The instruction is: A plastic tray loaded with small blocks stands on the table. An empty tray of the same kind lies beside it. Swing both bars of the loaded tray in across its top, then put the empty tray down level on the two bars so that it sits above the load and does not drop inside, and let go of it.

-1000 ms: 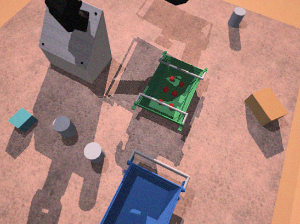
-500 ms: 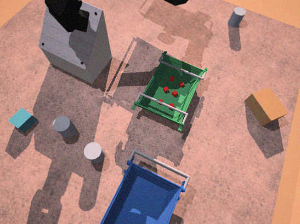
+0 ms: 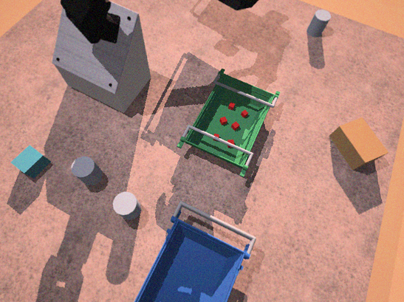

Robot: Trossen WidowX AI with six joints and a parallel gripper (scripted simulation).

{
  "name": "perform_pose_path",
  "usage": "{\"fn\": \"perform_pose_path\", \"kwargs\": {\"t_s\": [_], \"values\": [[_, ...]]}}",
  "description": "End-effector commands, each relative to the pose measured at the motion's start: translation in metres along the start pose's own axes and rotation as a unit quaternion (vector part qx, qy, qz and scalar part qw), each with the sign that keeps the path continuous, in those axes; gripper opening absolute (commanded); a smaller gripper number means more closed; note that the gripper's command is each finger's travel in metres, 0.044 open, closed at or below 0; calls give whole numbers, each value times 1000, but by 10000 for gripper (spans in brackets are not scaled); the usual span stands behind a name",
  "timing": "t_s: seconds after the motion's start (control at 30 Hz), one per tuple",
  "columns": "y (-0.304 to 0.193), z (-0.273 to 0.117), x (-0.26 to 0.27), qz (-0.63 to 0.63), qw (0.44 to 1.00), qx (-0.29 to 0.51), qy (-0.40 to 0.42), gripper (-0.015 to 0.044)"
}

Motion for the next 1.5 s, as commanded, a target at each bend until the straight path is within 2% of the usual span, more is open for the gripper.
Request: {"fn": "perform_pose_path", "kwargs": {"t_s": [0.0,0.73,1.47], "values": [[17,-13,0,33,999,2,18,0],[107,-28,-29,209,977,13,34,0],[190,-27,-82,383,923,14,35,0]]}}
Point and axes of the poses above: the point midway between the two fingers, 35 mm back from their tips, its own z axis out along the fingers, its own x axis across the jaws, y = z × x, the point moved 4 cm from there along -z, back along the fingers, and after that the axes turned 13 degrees about z, right-handed, at the moved point
